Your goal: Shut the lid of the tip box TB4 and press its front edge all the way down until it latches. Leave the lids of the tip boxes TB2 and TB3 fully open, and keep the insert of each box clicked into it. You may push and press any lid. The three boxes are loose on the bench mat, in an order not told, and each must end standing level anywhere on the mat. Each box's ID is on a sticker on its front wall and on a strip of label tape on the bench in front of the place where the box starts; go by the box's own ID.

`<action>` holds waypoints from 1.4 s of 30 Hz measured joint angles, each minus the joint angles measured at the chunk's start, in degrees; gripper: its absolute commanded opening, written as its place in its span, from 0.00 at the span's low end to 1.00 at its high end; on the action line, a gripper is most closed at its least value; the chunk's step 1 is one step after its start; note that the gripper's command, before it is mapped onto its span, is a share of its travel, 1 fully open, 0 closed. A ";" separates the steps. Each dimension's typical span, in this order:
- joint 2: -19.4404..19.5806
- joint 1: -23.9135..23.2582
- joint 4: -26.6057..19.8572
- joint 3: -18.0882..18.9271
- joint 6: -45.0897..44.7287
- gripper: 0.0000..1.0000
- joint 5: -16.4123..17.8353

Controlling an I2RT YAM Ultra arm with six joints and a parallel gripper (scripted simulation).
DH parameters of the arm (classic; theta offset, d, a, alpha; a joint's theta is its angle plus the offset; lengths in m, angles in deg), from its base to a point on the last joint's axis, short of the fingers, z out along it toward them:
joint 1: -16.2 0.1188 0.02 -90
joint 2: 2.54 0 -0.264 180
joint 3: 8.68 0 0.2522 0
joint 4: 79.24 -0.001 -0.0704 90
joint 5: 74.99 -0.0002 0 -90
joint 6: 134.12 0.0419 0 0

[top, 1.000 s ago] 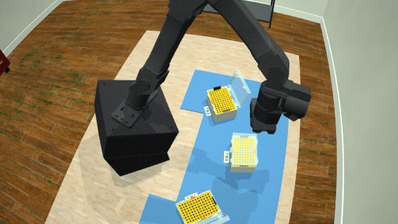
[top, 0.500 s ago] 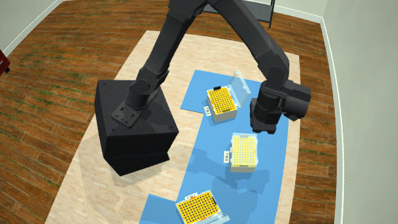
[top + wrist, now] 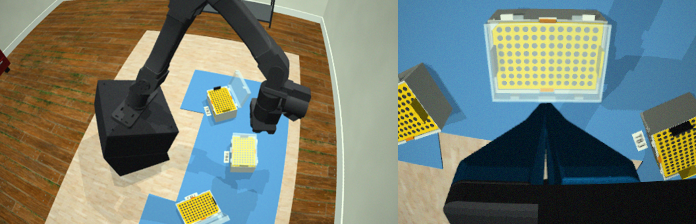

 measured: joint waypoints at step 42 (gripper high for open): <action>0.00 0.00 2.93 -4.44 0.17 0.00 0.02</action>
